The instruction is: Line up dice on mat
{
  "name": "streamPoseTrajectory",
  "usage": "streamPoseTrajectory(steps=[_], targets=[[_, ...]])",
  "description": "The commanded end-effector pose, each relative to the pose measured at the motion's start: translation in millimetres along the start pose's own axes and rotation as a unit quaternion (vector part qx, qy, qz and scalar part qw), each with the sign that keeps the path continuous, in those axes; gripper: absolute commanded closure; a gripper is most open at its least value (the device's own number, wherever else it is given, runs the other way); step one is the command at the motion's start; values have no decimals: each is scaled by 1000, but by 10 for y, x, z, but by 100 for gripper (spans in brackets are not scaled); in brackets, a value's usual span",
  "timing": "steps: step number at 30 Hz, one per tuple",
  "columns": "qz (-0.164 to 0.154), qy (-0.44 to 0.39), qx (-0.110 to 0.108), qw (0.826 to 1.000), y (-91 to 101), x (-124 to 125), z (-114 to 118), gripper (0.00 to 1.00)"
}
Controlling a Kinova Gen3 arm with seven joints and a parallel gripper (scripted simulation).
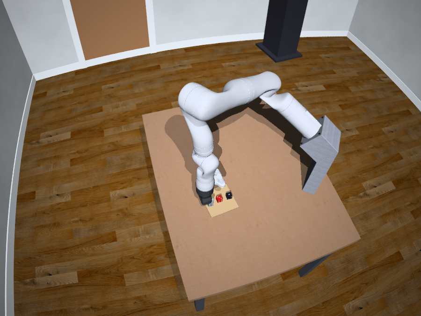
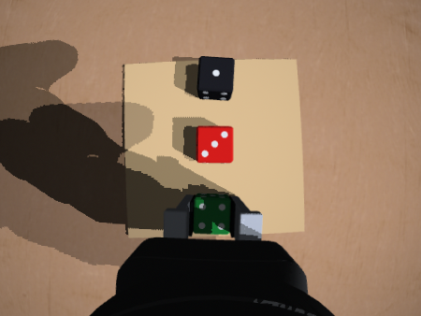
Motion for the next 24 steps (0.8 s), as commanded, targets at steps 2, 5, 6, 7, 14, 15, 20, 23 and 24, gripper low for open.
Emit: streamPoseTrajectory(steps=[2, 5, 6, 7, 14, 15, 20, 23, 24], targets=[[0, 0, 0, 1000, 4, -3, 4, 51], [0, 0, 0, 1000, 4, -3, 4, 51], [0, 0, 0, 1000, 4, -3, 4, 51], [0, 0, 0, 1000, 4, -3, 4, 45], [0, 0, 0, 1000, 4, -3, 4, 39], [0, 0, 0, 1000, 4, -3, 4, 33], [0, 0, 0, 1000, 4, -3, 4, 27], [0, 0, 0, 1000, 4, -3, 4, 21], [0, 0, 0, 1000, 4, -3, 4, 21]])
Point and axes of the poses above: the point where the finger pads meet when closed, its own y axis back along the fingers, its own z axis across the jaws, x = y × z, the point moved 8 cm from there along y, back along the fingers, and after that the axes turned 4 degrees about -y, right-handed, at the moved point
